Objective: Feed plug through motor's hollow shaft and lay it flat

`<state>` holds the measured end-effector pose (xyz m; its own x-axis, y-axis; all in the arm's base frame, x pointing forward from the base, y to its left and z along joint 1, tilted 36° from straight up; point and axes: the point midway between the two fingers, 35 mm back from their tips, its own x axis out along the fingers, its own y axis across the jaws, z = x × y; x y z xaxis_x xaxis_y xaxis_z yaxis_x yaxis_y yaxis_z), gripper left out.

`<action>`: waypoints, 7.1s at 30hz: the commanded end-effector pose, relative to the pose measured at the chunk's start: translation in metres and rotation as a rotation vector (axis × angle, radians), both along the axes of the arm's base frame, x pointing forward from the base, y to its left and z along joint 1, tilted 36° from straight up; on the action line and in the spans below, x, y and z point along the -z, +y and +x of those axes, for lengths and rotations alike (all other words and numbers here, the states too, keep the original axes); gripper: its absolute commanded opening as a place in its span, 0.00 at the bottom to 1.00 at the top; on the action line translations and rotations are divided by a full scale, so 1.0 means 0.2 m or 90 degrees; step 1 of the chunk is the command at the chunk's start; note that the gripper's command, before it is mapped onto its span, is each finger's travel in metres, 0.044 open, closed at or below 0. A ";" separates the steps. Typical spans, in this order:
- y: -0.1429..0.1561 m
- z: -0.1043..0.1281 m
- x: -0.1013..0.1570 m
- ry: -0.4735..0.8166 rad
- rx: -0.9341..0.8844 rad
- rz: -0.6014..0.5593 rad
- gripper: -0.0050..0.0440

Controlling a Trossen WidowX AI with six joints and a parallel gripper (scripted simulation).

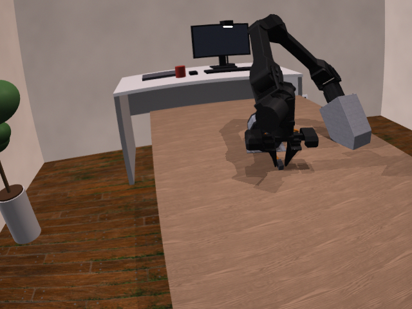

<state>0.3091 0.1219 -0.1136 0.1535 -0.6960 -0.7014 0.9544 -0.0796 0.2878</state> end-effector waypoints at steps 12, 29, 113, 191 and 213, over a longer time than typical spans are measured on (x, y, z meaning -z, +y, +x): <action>0.00 0.00 0.00 0.000 -0.001 0.000 0.18; 0.11 -0.12 0.11 0.001 0.000 0.000 0.10; 0.21 -0.22 0.19 0.001 0.000 0.000 0.10; 0.19 -0.18 0.15 0.001 0.000 0.000 0.27; 0.18 -0.18 0.16 0.003 -0.001 0.000 0.71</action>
<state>0.2731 0.1588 -0.1450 0.1519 -0.6960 -0.7017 0.9558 -0.0774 0.2837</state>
